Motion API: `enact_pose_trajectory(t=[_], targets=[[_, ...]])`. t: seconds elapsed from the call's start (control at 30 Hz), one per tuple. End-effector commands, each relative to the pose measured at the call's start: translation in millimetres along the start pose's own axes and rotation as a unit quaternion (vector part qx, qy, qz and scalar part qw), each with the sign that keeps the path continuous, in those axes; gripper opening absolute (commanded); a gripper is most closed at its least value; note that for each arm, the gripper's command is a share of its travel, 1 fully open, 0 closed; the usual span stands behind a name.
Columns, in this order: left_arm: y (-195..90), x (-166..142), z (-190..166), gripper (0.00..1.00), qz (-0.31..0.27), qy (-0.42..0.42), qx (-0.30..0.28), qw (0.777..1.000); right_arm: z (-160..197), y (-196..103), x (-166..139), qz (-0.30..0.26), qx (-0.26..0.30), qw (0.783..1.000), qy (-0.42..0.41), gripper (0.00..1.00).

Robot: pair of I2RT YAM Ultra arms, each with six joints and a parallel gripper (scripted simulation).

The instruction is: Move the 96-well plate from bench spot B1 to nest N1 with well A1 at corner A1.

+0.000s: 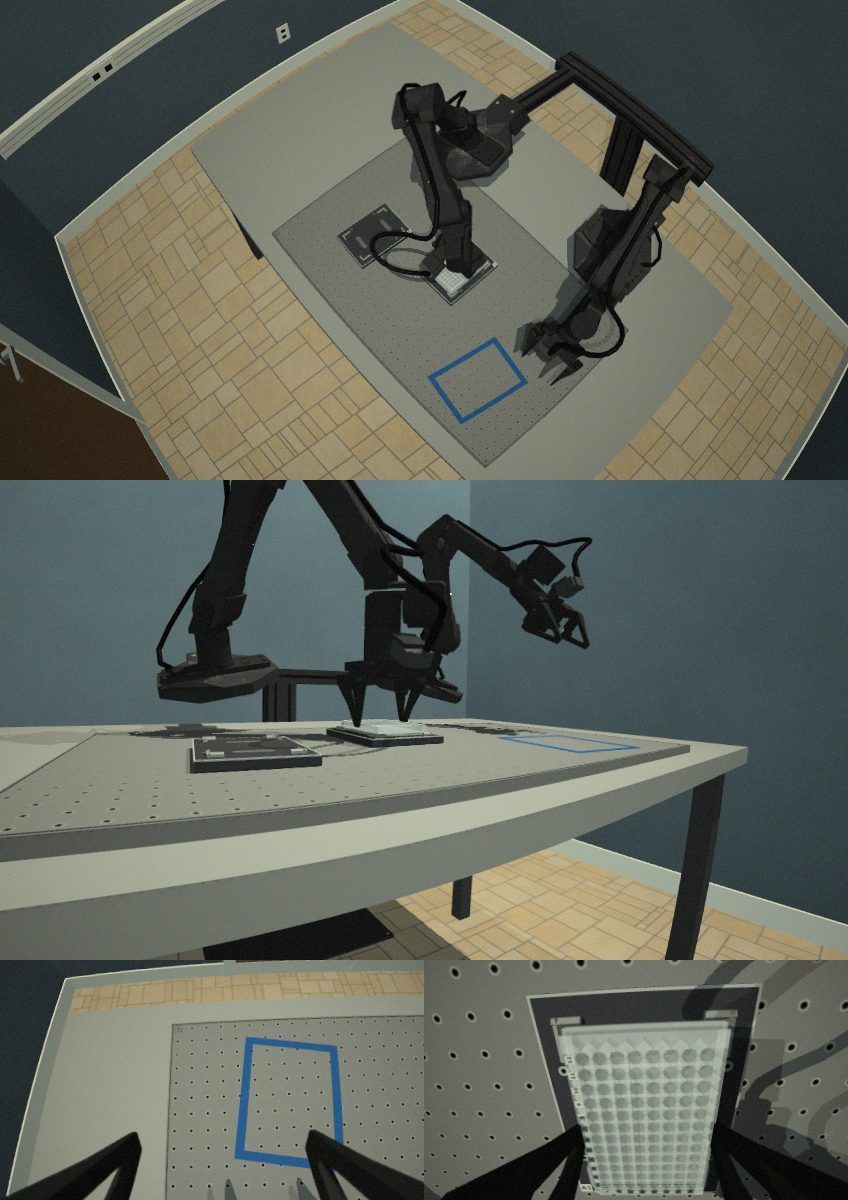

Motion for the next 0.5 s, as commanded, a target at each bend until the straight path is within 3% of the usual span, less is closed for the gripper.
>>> enact_pose_trajectory(t=[0.0,0.03,0.07,0.47], targets=[[0,-1,-2,1.0,-0.001,0.004,-0.005,1.0,-1,-1,1,-0.005,-0.004,1.0,-0.002,0.79],[0,-1,-2,1.0,-0.001,0.004,-0.005,1.0,-1,-1,1,-0.005,-0.004,1.0,-0.002,0.67],[0,-1,-2,1.0,-0.001,0.004,-0.005,1.0,-1,-1,1,-0.005,-0.004,1.0,-0.002,0.78],[0,-1,-2,1.0,-0.001,0.004,-0.005,1.0,1,-46,3,-0.011,-0.004,1.0,0.0,0.78]])
Point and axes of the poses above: on each arm, the point where the finger pads meet when closed, its own y axis out along the fingers, its own z axis across the jaws, x = y × z, the point moved 3 cm from there along -y, back along the fingers, and after that the axes turned 7 degrees about -y, right-handed, at the moved point
